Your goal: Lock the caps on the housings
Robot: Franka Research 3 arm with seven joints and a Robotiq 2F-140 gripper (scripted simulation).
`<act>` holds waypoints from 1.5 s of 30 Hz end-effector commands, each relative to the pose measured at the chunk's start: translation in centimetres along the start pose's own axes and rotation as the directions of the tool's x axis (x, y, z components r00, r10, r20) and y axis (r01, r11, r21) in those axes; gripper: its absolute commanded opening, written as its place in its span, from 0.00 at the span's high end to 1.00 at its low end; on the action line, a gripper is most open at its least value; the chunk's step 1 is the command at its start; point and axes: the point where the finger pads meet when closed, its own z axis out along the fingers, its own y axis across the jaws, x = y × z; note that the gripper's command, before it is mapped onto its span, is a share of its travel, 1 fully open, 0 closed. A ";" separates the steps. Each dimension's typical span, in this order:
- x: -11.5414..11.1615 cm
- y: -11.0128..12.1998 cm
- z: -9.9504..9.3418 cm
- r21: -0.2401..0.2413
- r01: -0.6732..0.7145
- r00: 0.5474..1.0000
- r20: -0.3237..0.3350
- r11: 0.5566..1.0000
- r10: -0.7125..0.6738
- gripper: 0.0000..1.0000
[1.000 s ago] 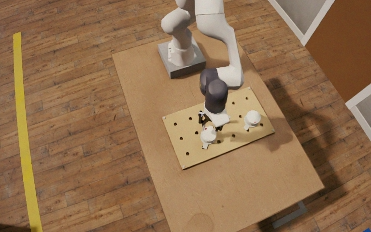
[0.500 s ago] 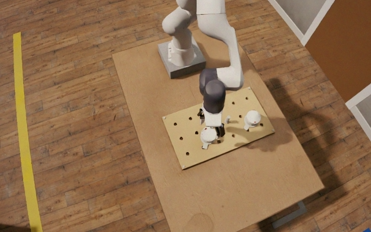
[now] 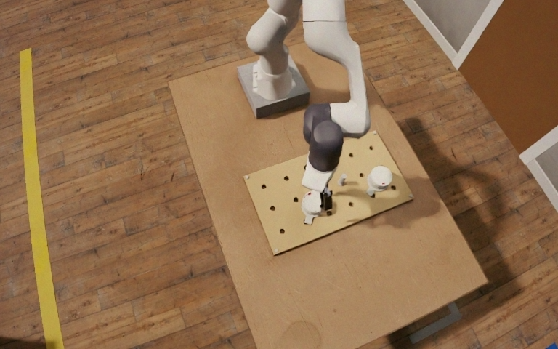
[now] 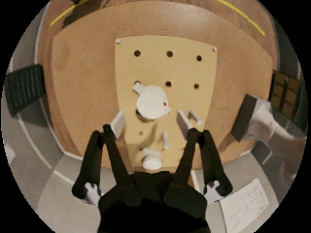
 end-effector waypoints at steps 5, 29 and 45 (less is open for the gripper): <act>-0.2 0.2 0.1 -0.018 -0.281 0.959 -0.046 0.960 0.280 0.22; -0.2 0.2 0.9 -0.019 -0.281 0.959 -0.046 0.959 0.280 0.22; -0.2 0.2 2.5 -0.019 -0.281 0.959 -0.046 0.959 0.280 0.22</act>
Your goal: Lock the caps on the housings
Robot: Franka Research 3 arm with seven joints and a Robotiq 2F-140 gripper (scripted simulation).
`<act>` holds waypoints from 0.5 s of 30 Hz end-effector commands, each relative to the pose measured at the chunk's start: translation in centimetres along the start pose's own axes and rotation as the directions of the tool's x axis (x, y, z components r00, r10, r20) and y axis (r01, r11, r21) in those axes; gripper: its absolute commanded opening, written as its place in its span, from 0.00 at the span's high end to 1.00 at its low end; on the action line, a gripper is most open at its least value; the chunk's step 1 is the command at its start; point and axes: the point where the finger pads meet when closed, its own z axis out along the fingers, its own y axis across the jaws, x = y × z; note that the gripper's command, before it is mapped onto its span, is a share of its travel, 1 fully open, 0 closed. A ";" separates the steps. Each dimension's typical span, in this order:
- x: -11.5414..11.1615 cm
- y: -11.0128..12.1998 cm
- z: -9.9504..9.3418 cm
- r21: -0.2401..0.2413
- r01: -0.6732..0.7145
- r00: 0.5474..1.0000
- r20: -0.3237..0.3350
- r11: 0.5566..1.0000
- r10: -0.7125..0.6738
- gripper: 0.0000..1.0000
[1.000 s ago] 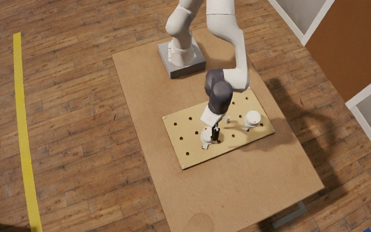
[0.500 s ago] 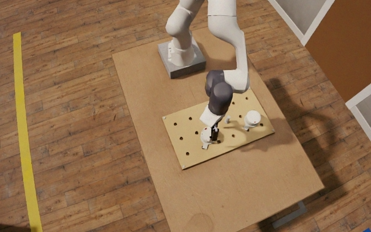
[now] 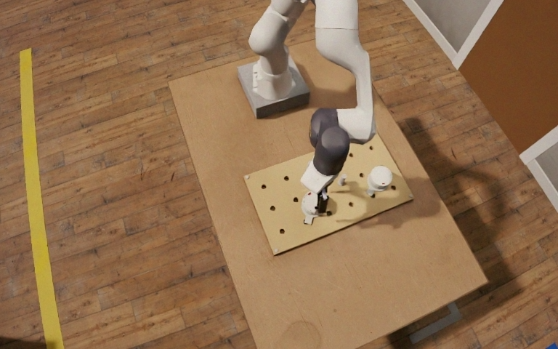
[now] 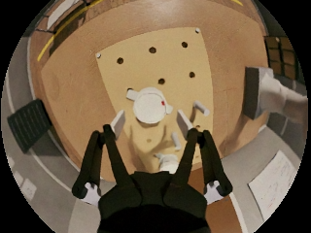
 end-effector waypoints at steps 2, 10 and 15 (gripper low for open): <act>0.1 -0.1 0.5 0.005 0.004 1.000 0.002 1.000 -0.004 0.22; 0.1 -0.1 1.6 0.005 0.004 1.000 0.002 1.000 -0.004 0.22; 0.0 -0.2 2.3 0.005 0.004 1.000 0.002 1.000 -0.004 0.22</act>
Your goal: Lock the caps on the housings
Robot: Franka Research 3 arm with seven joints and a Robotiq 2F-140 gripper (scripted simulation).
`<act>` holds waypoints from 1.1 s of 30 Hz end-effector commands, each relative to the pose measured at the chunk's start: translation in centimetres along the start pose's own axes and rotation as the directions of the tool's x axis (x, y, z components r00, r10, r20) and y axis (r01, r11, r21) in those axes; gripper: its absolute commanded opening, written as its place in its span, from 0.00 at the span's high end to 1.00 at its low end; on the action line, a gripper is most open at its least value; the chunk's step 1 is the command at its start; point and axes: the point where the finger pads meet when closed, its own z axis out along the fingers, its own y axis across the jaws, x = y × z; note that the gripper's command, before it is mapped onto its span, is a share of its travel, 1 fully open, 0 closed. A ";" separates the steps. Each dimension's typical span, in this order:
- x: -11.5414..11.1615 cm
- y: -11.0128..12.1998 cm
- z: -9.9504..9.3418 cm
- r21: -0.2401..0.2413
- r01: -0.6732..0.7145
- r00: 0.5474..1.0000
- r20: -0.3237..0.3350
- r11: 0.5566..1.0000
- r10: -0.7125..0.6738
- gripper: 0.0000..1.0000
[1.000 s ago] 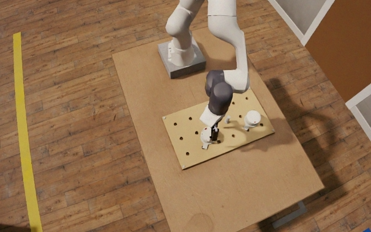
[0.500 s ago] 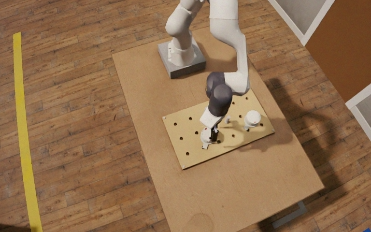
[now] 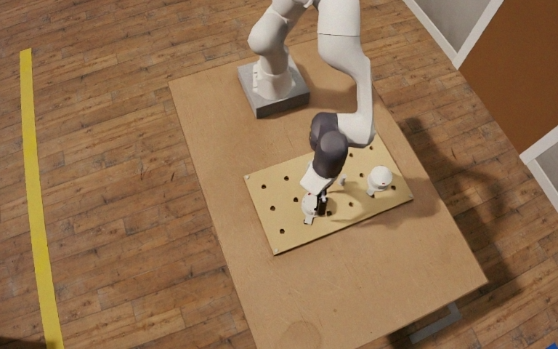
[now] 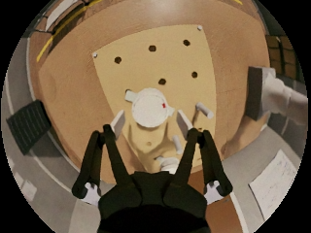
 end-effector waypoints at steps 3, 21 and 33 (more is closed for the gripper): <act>0.1 -0.2 0.6 0.006 0.009 1.000 0.001 1.000 -0.009 0.22; 0.1 -0.2 2.2 0.006 0.009 1.000 0.001 1.000 -0.009 0.22; 0.1 -0.2 2.7 0.006 0.009 1.000 0.001 1.000 -0.009 0.22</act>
